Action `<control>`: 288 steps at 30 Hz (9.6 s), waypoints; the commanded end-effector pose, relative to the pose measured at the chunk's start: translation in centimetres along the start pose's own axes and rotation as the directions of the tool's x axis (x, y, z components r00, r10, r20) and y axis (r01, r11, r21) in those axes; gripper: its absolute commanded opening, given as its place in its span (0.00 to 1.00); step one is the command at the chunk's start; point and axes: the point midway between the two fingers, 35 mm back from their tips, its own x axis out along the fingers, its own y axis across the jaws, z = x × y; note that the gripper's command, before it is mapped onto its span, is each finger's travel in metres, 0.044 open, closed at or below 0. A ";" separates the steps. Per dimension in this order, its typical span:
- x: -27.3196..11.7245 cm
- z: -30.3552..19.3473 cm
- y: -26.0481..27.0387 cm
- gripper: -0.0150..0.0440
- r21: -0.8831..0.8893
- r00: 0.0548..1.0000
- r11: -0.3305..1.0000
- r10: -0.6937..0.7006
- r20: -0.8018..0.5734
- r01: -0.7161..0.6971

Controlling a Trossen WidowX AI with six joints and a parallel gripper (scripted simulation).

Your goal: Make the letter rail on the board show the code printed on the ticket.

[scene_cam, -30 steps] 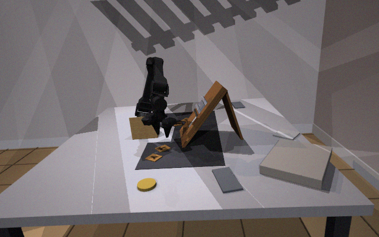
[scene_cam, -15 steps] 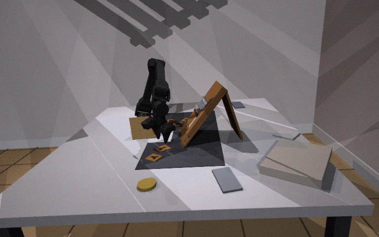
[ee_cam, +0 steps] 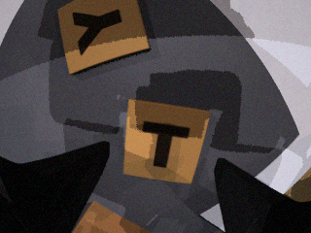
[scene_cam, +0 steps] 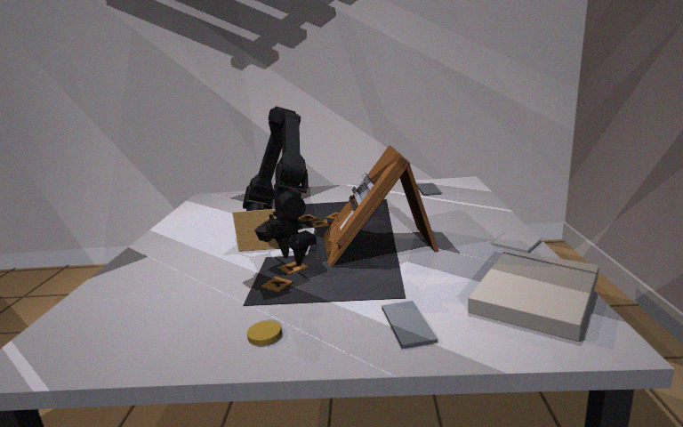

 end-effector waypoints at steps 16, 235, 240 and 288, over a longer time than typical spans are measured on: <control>2.0 -0.1 0.0 0.83 0.005 1.000 1.000 0.001 -0.006 -0.001; -13.6 -33.4 -17.1 0.25 -0.509 0.636 -0.861 0.383 -0.670 -0.019; -13.6 -33.3 -16.9 0.25 -0.509 0.636 -0.861 0.383 -0.670 -0.018; -13.5 -32.1 -14.8 0.25 -0.509 0.636 -0.861 0.383 -0.670 -0.018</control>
